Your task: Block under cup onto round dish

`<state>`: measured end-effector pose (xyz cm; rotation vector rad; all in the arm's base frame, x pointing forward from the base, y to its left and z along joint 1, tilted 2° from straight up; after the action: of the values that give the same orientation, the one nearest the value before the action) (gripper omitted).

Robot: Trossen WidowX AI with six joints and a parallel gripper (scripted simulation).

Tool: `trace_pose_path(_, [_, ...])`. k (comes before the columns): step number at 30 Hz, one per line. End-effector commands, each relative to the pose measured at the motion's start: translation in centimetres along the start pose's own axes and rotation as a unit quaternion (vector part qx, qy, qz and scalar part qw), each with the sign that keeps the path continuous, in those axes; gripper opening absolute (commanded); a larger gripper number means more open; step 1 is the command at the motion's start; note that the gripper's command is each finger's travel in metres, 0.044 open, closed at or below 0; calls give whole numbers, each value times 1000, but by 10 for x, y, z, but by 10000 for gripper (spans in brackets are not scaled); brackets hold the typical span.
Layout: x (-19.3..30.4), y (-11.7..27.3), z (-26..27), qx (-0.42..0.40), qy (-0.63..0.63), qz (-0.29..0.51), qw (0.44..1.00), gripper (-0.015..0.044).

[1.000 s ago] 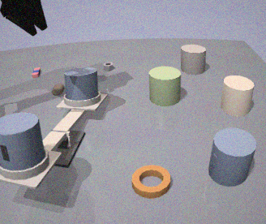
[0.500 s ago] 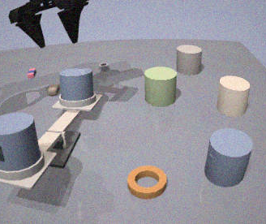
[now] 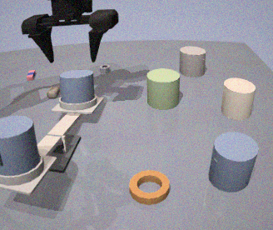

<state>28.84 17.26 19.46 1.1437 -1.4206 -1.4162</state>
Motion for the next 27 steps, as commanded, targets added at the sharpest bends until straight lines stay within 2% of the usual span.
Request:
trace_pose_path(1, [-2,0,-2,-2,8,-3,1000,440])
trace_pose_path(27, [-3,-44,-3,-2,8,-3,1000,440])
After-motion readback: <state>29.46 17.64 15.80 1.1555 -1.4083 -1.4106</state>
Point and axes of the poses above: the point midway between the two fingers, 35 mm back from their tips, its own y axis back along the fingers, its own z axis across the jaws, x = y × z, the point moved 3 cm from there along y, back along the fingers, and after that the axes turned 12 degrees about -y, right-handed, at the moved point
